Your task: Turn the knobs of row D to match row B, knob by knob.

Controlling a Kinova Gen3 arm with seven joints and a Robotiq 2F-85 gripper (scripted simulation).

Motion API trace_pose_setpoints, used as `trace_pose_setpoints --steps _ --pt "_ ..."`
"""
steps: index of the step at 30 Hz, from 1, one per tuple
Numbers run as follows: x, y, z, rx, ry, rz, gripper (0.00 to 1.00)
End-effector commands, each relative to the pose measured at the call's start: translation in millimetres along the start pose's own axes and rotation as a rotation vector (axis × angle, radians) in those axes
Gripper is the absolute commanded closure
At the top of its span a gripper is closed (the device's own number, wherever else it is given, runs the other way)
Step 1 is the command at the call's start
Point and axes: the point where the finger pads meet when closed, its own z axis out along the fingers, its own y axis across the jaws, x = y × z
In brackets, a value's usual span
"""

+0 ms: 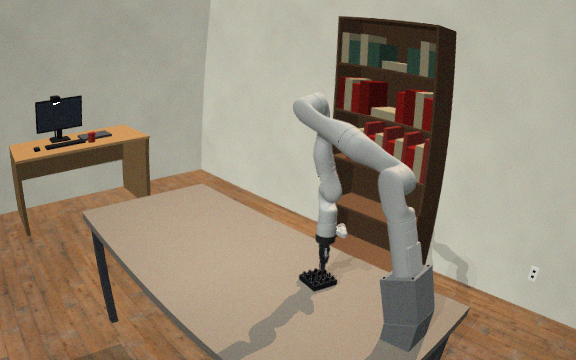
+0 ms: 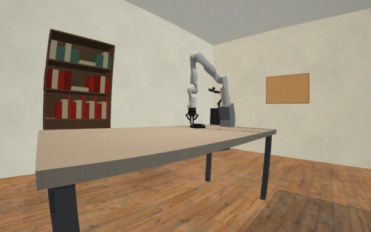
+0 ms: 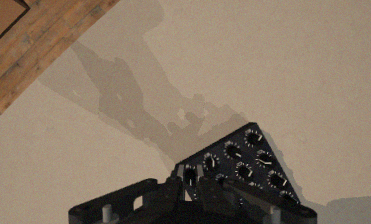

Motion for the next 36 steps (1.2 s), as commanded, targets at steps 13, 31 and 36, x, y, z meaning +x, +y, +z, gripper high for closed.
trace_pose_setpoints --steps 13,31,36 --pt "-1.4 2.0 1.3 0.003 -0.003 -0.259 0.92" --pt "-1.4 2.0 1.2 0.003 -0.003 -0.445 0.92" --pt "-1.4 2.0 1.2 0.003 -0.003 -0.486 0.92"
